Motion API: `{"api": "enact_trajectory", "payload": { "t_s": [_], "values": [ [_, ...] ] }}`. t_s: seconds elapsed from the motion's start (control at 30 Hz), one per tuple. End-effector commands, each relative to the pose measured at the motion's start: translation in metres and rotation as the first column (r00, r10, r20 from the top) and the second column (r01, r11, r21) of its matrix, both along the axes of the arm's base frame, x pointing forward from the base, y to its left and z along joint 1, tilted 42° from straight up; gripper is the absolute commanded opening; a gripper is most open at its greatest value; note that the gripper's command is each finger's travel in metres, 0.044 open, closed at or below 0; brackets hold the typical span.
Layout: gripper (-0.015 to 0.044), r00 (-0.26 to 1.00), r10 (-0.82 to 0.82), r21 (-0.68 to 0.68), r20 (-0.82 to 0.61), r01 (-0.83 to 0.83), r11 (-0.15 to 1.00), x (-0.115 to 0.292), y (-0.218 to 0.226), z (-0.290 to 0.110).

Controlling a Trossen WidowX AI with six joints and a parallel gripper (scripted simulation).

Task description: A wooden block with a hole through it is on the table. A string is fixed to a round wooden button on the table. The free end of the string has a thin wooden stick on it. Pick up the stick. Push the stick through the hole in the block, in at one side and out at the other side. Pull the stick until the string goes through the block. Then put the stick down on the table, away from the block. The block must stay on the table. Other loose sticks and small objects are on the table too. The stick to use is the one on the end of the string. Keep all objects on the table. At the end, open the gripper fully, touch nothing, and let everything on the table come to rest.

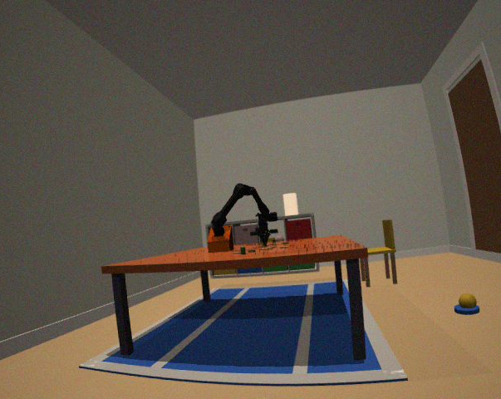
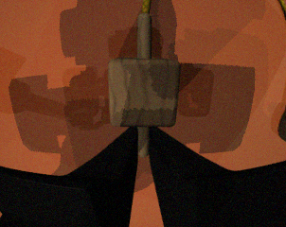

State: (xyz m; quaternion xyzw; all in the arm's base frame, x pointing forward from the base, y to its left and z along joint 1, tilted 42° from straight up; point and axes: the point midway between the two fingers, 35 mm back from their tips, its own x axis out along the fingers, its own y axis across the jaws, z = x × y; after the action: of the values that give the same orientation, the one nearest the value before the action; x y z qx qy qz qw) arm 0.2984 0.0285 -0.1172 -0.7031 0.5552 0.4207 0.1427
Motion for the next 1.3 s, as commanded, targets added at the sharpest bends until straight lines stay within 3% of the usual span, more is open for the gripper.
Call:
{"api": "enact_trajectory", "payload": {
  "t_s": [0.0,0.4,1.27],
  "values": [
    [0.0000,1.000,0.000,0.000,0.000,0.000,1.000,0.000,0.000,0.000],
    [0.0000,0.999,-0.018,0.088,-0.034,0.021,0.996,0.002,-0.004,0.000],
    [0.0000,0.999,-0.015,0.091,-0.030,0.017,0.996,0.008,-0.014,0.008]
  ]
}}
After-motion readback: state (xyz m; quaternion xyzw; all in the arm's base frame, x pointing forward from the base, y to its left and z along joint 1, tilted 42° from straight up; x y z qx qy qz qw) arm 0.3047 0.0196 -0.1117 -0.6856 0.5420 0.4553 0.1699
